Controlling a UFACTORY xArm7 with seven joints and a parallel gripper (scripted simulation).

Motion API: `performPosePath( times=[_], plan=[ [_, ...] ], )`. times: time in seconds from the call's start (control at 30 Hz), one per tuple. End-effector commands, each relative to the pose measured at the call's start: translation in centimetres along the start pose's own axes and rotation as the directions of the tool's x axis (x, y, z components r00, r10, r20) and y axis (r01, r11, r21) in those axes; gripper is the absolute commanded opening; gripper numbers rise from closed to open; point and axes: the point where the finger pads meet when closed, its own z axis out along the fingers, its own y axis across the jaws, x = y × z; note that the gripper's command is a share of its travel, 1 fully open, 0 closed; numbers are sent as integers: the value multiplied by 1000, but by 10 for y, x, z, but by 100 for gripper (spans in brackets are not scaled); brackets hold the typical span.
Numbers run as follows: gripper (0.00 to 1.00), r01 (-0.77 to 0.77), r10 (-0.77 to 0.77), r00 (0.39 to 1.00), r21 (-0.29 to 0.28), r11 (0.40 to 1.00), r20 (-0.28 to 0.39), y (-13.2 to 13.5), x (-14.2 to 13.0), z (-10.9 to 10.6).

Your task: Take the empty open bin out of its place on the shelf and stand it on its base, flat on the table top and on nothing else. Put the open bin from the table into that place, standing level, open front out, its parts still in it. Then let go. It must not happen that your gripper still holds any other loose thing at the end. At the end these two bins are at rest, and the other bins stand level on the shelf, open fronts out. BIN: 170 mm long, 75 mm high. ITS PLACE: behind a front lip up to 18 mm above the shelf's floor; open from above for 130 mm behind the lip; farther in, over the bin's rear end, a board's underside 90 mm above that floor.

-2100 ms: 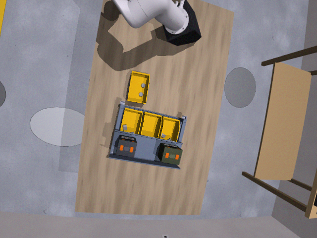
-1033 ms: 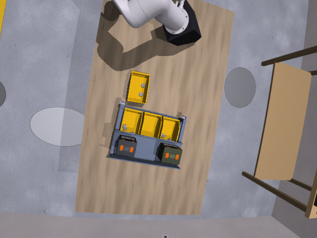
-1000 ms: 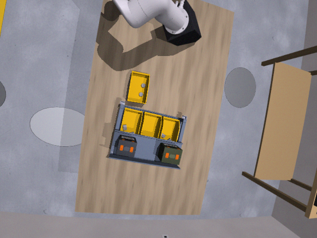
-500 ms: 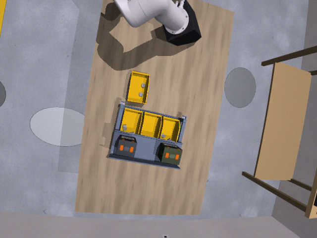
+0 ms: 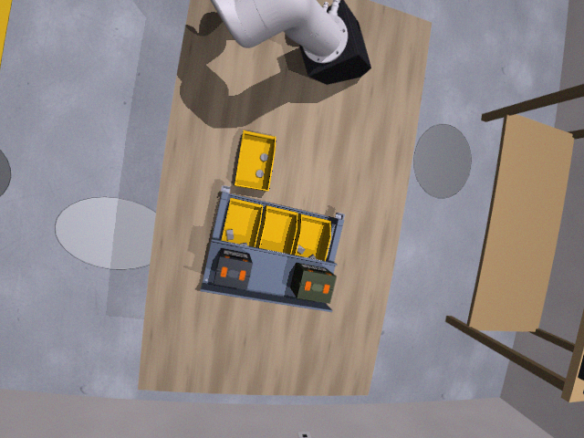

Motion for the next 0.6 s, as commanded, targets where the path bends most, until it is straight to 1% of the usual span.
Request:
performPosePath(
  times=[0.0,0.07,0.13,0.27,0.3,0.37,0.4,0.47,0.5,0.57],
  plan=[
    [100,-8,8,1000,-99,995,2,43,0,8],
    [100,-13,13,1000,-158,987,3,69,-1,10],
    [100,-13,13,1000,-158,987,3,69,-1,10],
    [100,-23,25,1000,-283,959,3,124,-3,9],
    [100,-23,25,1000,-283,959,3,124,-3,9],
    [100,-30,32,999,-349,937,0,153,-4,7],
    [100,-30,32,999,-349,937,0,153,-4,7],
    [100,-37,39,999,-415,909,-4,183,-4,3],
    [100,-37,39,999,-415,909,-4,183,-4,3],
    [100,-45,46,999,-483,875,-10,214,-5,-3]
  ],
)
